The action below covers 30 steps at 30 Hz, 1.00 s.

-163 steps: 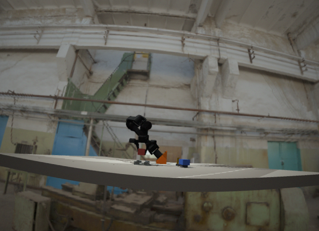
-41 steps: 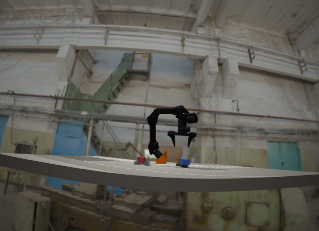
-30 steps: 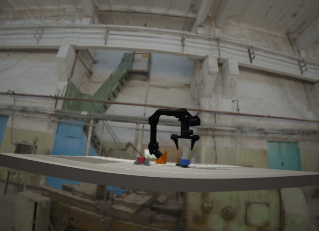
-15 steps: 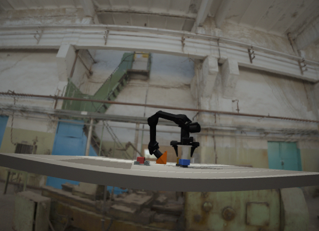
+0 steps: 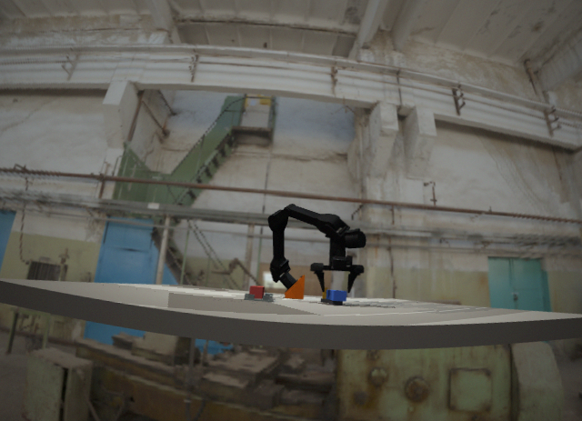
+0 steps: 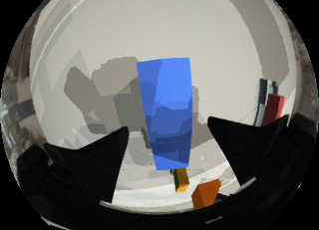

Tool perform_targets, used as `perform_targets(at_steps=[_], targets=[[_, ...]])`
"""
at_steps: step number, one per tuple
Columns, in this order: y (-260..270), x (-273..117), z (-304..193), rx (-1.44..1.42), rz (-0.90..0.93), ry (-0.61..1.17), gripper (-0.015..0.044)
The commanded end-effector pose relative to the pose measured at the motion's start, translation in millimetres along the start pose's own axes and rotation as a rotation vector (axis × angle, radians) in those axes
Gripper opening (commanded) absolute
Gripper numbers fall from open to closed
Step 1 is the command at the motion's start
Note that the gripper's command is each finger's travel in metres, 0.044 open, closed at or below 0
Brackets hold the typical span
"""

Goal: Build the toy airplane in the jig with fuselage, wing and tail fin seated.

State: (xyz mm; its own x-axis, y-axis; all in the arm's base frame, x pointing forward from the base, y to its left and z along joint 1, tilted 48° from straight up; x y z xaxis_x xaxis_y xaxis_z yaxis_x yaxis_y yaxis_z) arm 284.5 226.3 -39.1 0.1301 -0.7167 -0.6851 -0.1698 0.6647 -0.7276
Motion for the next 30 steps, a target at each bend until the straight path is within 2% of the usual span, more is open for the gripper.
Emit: perform_targets(at_steps=[1, 9, 19, 25, 30], targets=[[0, 8, 0, -0.003, -0.004, -0.001, 0.0440], [0, 18, -1, -0.002, -0.005, -0.001, 0.0440], [0, 18, -1, -0.002, -0.005, -0.001, 0.0177], [0, 18, -1, -0.002, -0.005, -0.001, 0.0138], [-1, 10, -2, -0.002, 0.013, -0.009, 0.0006]])
Point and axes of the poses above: the point midway between the two fingers, 35 mm back from their tips, its own x axis out along the fingers, its own y axis across the jaws, z = x × y, the point moved 8 cm from there along -x, back along the fingers, and after that the axes turned 1 degree about -x, right-handed, at the moved point
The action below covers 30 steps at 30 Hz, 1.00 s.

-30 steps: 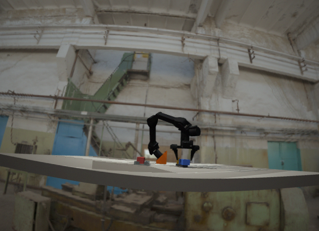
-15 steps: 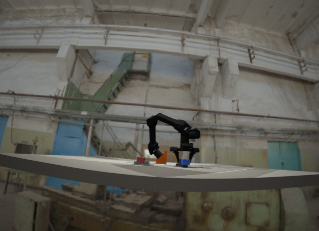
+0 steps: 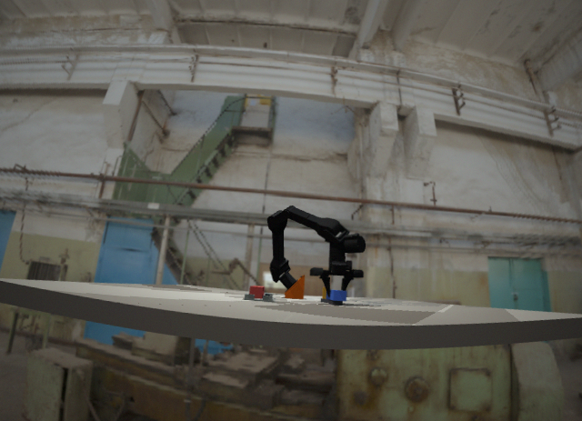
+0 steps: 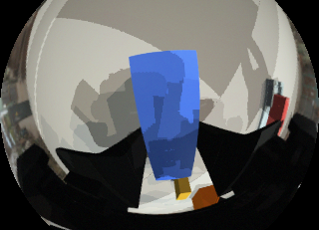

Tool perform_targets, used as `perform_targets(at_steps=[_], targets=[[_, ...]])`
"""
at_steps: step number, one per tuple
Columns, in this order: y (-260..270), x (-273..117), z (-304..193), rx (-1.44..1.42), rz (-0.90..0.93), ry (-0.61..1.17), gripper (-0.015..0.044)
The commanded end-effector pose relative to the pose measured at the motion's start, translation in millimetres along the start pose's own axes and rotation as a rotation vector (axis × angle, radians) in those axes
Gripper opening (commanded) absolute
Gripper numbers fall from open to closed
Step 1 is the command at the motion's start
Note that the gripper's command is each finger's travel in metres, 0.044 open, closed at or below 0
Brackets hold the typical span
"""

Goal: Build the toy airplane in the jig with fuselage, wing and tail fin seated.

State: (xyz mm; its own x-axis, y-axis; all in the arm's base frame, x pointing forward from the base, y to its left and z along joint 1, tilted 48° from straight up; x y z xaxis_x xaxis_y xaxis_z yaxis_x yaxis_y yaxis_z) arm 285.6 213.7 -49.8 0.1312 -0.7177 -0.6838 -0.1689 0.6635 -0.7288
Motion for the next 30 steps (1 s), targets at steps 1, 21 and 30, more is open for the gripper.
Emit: perform_targets(at_steps=[1, 21, 30], targets=[[-1, -10, -1, -0.004, 0.022, -0.012, 0.0000], [3, -68, 4, -0.006, 0.024, -0.009, 0.0000], [3, -96, 4, -0.005, 0.014, -0.004, 0.0000]])
Point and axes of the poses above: the point midway between the two fingers, 35 mm back from their tips, its own x axis out along the fingers, its own y axis across the jaws, z = x × y, the point moved 8 cm from there along -x, back along the fingers, and after that the axes turned 1 degree about -x, right-handed, at the moved point
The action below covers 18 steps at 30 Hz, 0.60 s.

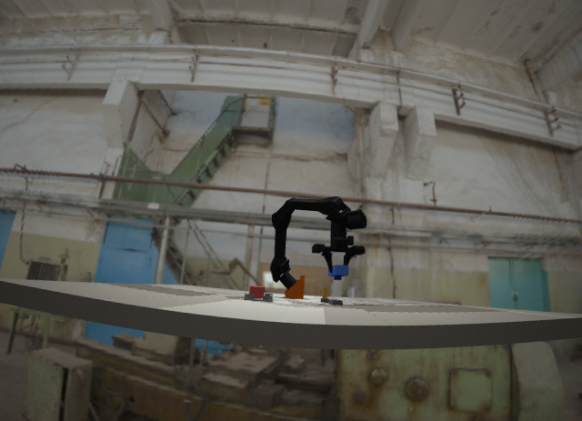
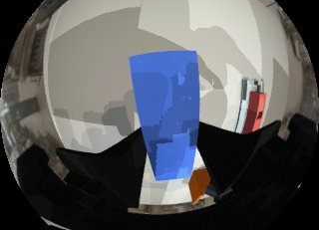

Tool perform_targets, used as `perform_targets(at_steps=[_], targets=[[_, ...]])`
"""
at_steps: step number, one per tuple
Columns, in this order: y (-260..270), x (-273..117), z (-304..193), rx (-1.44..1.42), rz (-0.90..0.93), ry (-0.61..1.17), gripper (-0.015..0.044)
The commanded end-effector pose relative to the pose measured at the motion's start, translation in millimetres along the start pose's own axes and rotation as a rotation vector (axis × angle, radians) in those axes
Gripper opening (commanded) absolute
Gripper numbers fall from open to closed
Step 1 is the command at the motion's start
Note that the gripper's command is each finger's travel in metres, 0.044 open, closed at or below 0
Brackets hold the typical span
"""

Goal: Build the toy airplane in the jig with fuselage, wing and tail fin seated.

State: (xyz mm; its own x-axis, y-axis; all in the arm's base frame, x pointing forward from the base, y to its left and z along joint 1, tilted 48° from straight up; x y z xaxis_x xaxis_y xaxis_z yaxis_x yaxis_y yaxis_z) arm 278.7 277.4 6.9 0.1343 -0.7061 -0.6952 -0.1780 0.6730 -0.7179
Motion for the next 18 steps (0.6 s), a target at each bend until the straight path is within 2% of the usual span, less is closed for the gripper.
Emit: perform_targets(at_steps=[1, 9, 18], targets=[[1, -14, -1, 0.002, -0.003, 0.003, 0.0000], [0, -39, -4, 0.003, -0.013, 0.007, 0.0000], [-19, -41, 0, -0.091, -0.008, 0.007, 0.0000]])
Point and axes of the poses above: the point midway between the two fingers, 35 mm back from their tips, its own x axis out along the fingers, its own y axis across the jaws, z = x × y, the point moved 8 cm from there along -x, back along the fingers, and after that the axes turned 1 degree about -x, right-handed, at the moved point
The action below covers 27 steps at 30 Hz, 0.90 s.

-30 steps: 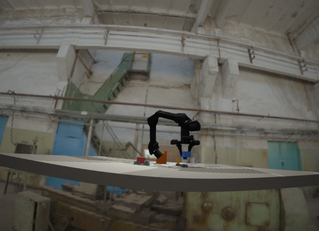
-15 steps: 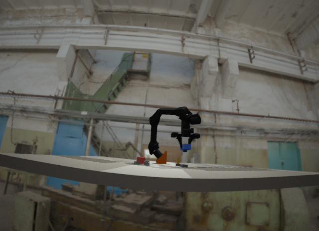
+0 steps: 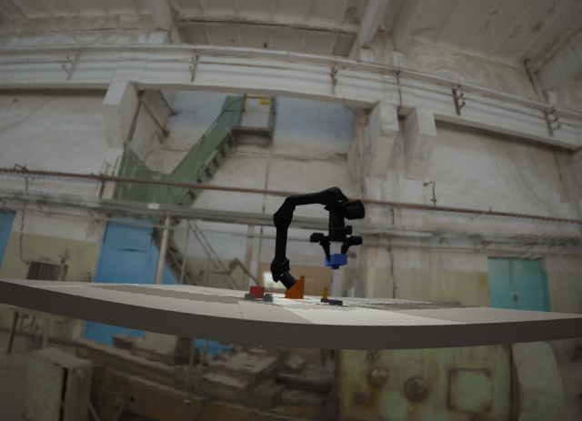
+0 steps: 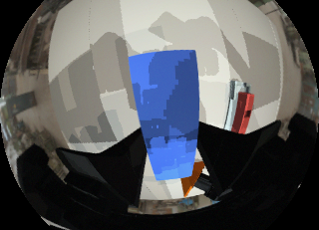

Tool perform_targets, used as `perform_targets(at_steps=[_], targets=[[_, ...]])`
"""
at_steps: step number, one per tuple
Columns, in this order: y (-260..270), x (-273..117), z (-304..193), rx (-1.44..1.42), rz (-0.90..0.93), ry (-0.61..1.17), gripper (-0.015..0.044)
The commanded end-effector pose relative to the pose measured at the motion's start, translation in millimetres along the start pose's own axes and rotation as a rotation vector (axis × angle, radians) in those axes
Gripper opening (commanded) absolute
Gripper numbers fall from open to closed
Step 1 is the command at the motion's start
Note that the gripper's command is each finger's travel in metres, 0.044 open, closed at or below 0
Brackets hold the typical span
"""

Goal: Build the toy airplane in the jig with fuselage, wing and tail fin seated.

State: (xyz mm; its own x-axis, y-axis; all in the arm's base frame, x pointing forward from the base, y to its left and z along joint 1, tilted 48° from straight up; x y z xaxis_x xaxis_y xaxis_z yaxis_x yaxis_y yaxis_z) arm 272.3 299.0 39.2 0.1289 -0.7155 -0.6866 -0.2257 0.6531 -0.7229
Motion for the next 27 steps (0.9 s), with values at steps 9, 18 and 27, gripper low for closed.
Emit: perform_targets(at_steps=[9, 18, 27], targets=[[-42, -2, 5, -0.193, 0.009, -0.004, 0.0000], [-72, 0, 6, -0.346, 0.014, -0.007, 0.0000], [-102, 3, 4, -0.499, 0.016, -0.010, 0.0000]])
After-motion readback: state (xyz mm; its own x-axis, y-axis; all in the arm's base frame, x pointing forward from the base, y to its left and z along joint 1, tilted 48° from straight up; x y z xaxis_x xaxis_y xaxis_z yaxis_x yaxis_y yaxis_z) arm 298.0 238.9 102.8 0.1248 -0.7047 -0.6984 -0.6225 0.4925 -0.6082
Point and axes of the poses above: the point midway between the two fingers, 35 mm back from their tips, its own x axis out along the fingers, its own y axis across the jaws, z = x × y, the point moved 8 cm from there along -x, back along the fingers, and after that the axes turned 1 degree about -x, right-handed, at the moved point
